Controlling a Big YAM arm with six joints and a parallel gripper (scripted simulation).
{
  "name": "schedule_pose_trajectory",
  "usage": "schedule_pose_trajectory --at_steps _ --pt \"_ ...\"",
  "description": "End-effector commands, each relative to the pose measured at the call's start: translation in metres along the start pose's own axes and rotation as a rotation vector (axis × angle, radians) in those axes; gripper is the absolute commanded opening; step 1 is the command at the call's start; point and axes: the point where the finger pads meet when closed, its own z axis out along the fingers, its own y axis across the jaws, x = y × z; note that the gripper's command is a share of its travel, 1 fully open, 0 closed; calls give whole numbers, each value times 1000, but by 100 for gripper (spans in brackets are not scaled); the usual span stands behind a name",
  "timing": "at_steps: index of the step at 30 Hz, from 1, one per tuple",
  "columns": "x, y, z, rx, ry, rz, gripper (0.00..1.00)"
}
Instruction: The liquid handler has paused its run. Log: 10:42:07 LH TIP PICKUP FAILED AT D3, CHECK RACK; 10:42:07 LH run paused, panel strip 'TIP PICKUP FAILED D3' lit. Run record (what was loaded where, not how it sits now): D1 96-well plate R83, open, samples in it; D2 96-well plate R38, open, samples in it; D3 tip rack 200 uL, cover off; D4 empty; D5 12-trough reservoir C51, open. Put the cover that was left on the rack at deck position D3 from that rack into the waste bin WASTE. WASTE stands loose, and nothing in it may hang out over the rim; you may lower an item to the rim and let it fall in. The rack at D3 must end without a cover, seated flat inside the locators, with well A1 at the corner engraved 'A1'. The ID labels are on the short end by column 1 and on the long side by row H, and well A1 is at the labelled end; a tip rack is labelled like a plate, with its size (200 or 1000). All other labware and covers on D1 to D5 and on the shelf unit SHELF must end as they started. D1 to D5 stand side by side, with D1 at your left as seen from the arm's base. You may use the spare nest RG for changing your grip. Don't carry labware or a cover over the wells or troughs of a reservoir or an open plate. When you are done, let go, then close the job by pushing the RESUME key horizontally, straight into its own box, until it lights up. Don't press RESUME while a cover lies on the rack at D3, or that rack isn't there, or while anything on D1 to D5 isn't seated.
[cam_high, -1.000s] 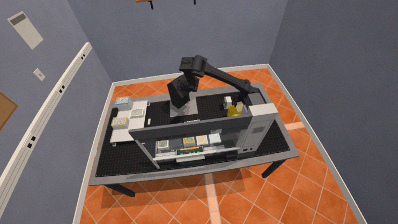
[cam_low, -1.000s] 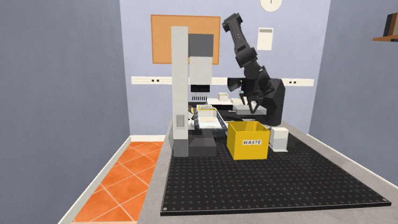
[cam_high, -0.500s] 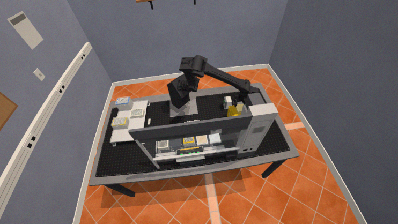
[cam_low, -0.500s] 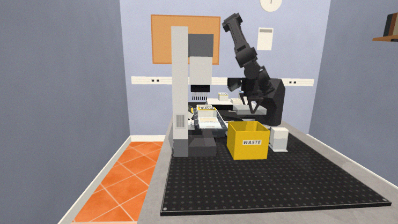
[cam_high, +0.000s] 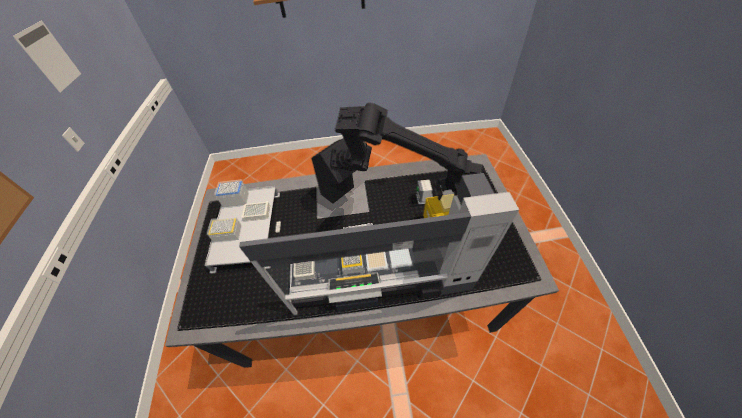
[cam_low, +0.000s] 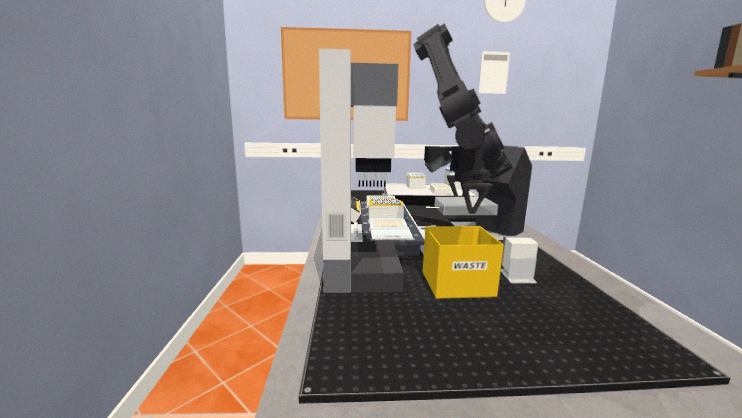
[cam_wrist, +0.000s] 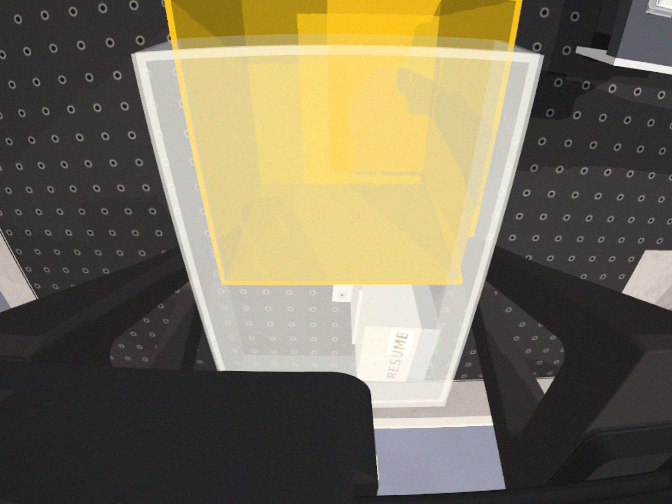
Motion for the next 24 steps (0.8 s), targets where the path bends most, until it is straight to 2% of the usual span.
schedule_pose_trajectory --at_steps 1,14,18,24 --pt "-3 1 8 5 -7 -4 0" --pt "-4 0 30 5 -6 -4 0" --pt "-9 5 30 -5 -12 2 0" --pt "-5 -1 43 5 -6 -4 0"
